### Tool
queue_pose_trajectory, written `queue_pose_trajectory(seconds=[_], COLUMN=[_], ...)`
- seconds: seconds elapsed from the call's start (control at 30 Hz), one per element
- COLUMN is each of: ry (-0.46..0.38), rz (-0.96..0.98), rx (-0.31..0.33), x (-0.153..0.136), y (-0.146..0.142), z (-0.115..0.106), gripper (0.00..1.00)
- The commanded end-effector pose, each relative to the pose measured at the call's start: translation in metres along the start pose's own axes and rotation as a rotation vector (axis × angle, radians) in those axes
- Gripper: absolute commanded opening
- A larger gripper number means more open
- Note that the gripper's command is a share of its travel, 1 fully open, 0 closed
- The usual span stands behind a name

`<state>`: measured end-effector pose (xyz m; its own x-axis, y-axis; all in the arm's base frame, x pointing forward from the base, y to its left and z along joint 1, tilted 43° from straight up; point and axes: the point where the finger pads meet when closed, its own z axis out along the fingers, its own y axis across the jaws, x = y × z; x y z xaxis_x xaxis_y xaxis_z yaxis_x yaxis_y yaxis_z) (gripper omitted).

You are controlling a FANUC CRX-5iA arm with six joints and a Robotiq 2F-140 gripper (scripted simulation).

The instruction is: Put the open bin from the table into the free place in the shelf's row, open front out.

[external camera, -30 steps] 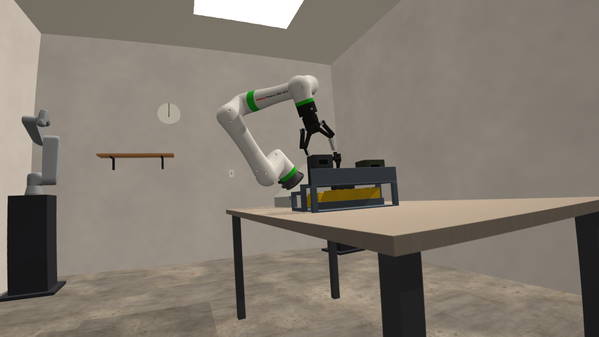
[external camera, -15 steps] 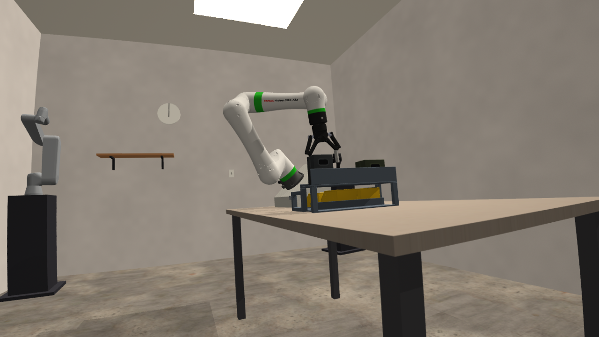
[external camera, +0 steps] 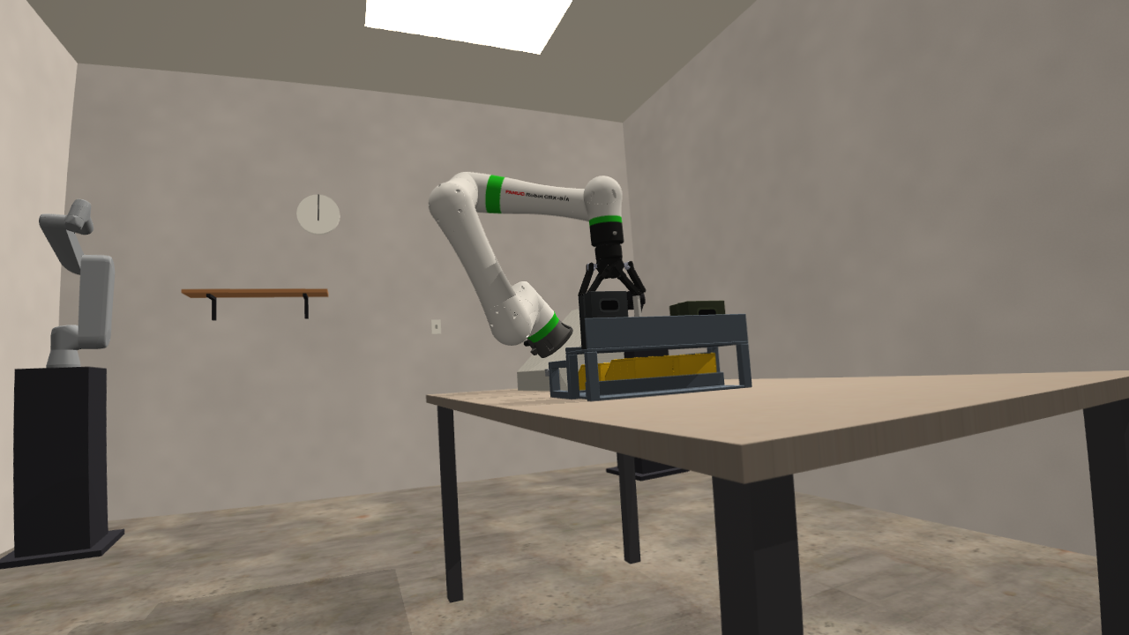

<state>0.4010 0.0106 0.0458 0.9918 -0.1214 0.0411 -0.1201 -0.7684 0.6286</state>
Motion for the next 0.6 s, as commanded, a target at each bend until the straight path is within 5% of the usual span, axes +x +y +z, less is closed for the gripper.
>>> queue_pose_trajectory(seconds=[0.0,0.57], ry=[0.013,0.048], rz=[0.001,0.000], rx=[-0.016,-0.056], x=[-0.0027,-0.0100], y=[-0.0017,-0.0053], z=[0.0037,0.0136], gripper=[1.00,1.00])
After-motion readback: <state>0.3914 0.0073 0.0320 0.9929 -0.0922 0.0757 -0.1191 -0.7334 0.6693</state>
